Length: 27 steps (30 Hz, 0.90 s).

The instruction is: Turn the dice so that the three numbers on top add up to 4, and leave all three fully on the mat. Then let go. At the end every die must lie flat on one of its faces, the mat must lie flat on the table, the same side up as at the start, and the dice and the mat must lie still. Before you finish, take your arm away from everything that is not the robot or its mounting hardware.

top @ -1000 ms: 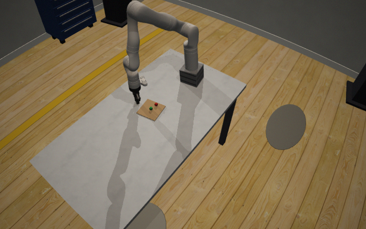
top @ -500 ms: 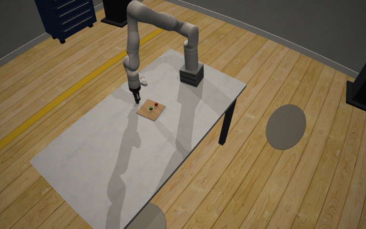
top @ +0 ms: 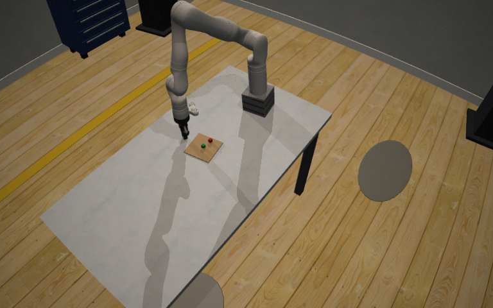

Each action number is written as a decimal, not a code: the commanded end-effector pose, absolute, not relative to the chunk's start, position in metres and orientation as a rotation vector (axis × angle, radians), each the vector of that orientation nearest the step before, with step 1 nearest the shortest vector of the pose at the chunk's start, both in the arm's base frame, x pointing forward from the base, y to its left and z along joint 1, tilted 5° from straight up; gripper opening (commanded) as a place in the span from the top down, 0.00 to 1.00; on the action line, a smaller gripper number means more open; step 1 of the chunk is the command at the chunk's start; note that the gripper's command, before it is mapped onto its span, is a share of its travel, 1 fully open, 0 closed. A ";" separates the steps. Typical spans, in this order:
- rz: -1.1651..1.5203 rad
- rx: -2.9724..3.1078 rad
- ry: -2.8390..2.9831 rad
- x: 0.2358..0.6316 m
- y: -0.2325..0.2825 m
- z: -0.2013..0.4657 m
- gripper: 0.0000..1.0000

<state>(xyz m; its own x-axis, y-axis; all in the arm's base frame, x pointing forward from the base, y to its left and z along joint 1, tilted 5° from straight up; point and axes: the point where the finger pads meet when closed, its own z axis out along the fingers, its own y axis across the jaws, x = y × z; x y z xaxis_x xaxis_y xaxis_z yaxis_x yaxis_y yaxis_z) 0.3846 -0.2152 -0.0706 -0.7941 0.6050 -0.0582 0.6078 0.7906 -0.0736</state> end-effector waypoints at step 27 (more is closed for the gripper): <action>-0.138 0.996 2.941 0.385 -0.206 0.029 0.89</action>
<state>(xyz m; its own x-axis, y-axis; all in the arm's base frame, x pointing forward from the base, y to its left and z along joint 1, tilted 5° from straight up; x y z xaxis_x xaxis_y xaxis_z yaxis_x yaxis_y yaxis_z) 0.3793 -0.2057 0.0204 -0.7932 0.6075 -0.0423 0.6088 0.7893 -0.0797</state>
